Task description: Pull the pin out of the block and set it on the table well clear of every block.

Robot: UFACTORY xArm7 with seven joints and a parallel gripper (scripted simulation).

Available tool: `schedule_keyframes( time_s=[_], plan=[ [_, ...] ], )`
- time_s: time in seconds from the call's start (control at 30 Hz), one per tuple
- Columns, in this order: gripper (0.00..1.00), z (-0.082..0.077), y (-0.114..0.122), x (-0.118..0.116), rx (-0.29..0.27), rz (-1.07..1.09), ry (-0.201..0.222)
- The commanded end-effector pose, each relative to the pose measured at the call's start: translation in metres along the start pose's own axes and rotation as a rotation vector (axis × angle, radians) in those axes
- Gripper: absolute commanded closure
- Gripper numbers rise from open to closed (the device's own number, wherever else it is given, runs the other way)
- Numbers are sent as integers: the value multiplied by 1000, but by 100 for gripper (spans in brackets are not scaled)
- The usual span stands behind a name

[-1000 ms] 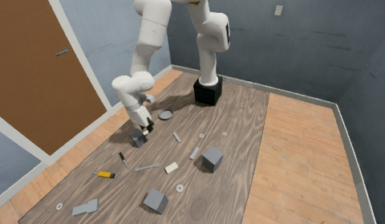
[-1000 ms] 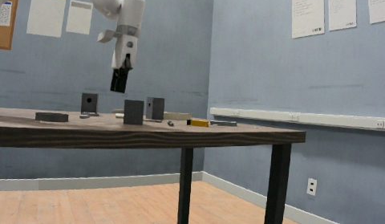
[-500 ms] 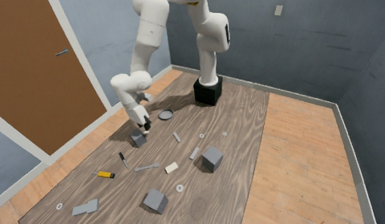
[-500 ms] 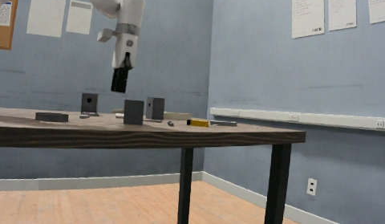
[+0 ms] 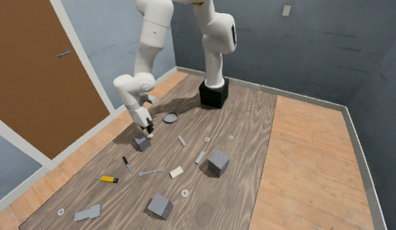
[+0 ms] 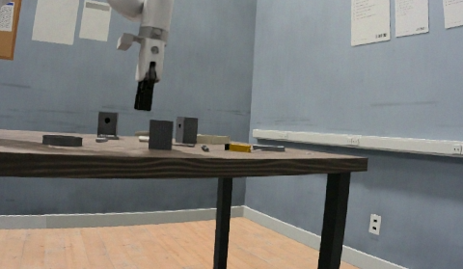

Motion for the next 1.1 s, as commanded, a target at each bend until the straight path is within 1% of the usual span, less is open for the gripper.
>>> schedule_keyframes(
  time_s=[0.0, 0.2, 0.63, 0.73, 0.9, 0.97, 1.07],
  plan=[
    [53, -2, 1, -2, -6, 10, -4],
    [53, -2, 0, -5, -16, 60, -15],
    [53, -1, 0, -5, -17, 65, -17],
    [53, 3, 0, -6, -17, 73, -23],
    [53, 15, -2, -9, -17, 96, -40],
    [53, 15, -2, -9, -17, 96, -40],
    [53, 20, -2, -10, -17, 104, -46]
  ],
)
Point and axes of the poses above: the point where the finger pads meet when closed, its own z axis out along the fingers, its own x axis across the jaws, y = z × x, the point moved 1 cm from there along -z, back along the fingers, and after that the axes turned 10 degrees about -z, right-handed, at the moved point
